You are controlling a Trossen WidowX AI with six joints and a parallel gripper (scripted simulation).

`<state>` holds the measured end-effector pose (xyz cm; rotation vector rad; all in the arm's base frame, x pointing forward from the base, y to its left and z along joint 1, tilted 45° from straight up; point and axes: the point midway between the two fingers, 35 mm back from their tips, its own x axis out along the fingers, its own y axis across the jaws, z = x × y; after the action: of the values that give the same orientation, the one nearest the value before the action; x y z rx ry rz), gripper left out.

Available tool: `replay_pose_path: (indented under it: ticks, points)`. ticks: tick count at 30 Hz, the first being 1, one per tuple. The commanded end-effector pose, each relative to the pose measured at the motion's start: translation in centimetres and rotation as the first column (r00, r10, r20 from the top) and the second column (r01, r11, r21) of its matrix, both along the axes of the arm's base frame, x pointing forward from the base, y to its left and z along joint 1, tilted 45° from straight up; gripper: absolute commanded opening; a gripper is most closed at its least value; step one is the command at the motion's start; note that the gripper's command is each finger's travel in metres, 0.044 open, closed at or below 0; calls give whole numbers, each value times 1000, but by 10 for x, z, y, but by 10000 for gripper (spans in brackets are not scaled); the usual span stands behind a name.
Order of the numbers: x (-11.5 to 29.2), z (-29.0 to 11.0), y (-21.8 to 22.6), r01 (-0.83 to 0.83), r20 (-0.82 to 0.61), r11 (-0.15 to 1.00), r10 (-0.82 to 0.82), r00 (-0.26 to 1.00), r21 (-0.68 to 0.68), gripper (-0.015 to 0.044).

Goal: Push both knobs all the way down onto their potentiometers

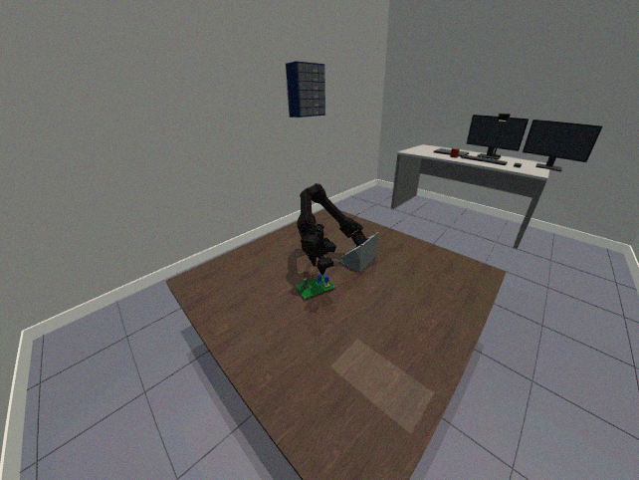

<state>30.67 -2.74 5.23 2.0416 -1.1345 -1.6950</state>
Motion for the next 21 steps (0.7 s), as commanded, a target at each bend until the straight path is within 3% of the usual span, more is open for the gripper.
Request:
replay_pose_path:
  ticks: [1,6,21]
  points:
    - [-55,-9,13,8,-13,1000,-8,1000,-1,440]
    - [-110,-18,17,11,-15,1000,-11,1000,-12,440]
    - [-112,-18,16,11,-15,1000,-11,1000,-12,440]
